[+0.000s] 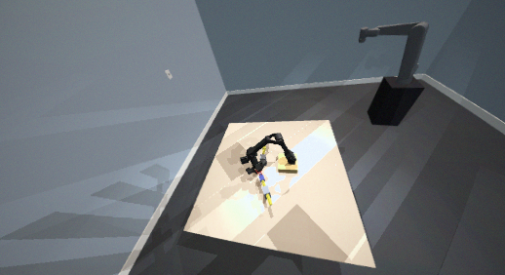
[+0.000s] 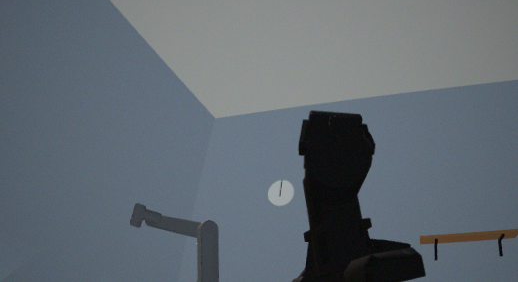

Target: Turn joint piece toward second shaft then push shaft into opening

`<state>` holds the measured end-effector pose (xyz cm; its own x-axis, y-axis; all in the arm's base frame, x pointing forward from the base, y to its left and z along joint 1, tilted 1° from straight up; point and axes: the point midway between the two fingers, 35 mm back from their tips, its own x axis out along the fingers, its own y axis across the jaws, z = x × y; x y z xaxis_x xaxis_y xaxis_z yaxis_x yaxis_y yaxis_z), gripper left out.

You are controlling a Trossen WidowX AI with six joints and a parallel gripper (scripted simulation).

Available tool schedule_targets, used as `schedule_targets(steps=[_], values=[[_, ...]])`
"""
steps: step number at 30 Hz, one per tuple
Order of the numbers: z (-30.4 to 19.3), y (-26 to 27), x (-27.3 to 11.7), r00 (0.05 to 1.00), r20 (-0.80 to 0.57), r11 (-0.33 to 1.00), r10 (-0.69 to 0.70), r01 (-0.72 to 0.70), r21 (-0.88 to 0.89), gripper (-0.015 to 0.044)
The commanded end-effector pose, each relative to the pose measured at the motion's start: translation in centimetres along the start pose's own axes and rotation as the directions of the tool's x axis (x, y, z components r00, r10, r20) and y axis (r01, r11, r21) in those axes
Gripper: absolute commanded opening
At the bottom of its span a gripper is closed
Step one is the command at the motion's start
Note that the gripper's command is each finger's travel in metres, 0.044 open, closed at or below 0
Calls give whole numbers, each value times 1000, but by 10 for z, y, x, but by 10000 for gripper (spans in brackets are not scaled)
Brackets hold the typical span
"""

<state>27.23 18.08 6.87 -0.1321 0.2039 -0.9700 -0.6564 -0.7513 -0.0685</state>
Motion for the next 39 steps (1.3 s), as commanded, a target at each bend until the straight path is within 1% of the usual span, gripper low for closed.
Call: schedule_targets(steps=[1, 33, 38, 39], values=[[0, 0, 0, 1000, 3, 1000, -1, 1, 4, 0], [0, 0, 0, 1000, 0, 1000, 0, 0, 0, 0], [0, 0, 0, 1000, 0, 1000, 0, 0, 0, 131], [0, 0, 0, 1000, 0, 1000, 0, 0, 0, 147]])
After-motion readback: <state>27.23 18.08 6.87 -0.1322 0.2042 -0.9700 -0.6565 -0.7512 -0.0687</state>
